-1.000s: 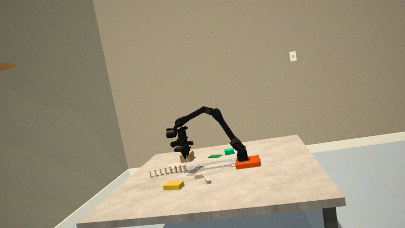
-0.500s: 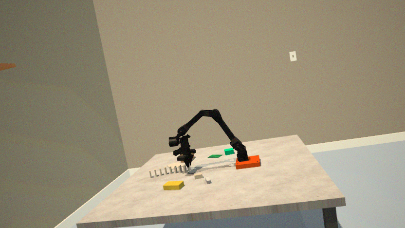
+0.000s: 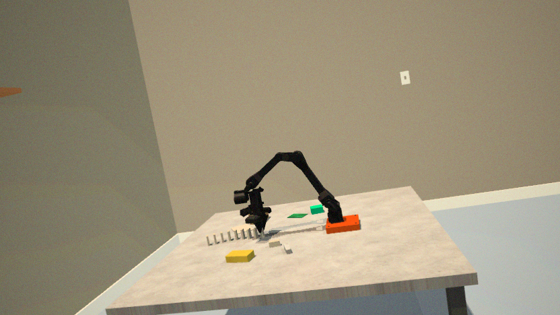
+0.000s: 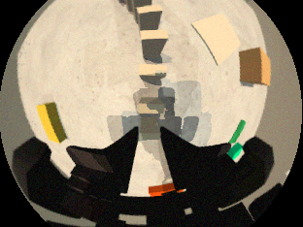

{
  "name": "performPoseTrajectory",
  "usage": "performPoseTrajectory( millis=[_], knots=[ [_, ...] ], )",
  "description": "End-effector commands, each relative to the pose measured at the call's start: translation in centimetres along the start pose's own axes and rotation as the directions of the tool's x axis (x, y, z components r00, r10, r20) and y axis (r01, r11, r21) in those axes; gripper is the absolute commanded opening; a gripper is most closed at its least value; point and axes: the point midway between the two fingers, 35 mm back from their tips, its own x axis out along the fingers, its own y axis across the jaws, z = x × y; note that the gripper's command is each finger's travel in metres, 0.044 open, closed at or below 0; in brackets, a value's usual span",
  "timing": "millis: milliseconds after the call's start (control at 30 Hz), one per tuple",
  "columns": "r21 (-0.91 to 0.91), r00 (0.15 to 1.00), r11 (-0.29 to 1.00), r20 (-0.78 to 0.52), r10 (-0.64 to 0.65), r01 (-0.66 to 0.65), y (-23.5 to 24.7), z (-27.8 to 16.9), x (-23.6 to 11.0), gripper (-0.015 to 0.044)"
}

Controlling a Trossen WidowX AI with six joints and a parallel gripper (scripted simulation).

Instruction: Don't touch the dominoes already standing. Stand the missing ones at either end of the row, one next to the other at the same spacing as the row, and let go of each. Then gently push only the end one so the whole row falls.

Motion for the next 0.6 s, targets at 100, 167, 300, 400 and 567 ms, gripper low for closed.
performPoseTrajectory(
  millis=[100,167,300,400,567],
  knots=[
    [-0.005,1.000,1.000,-0.004,0.000,0.000,0.0,-0.1,0.2,0.0317],
    [-0.005,1.000,1.000,-0.004,0.000,0.000,0.0,-0.1,0.2,0.0370],
    [-0.005,1.000,1.000,-0.004,0.000,0.000,0.0,-0.1,0.2,0.0440],
    [-0.005,1.000,1.000,-0.004,0.000,0.000,0.0,0.1,-0.8,0.0440],
    [-0.002,1.000,1.000,-0.002,0.000,0.000,0.2,0.7,-7.8,0.0440]
  ],
)
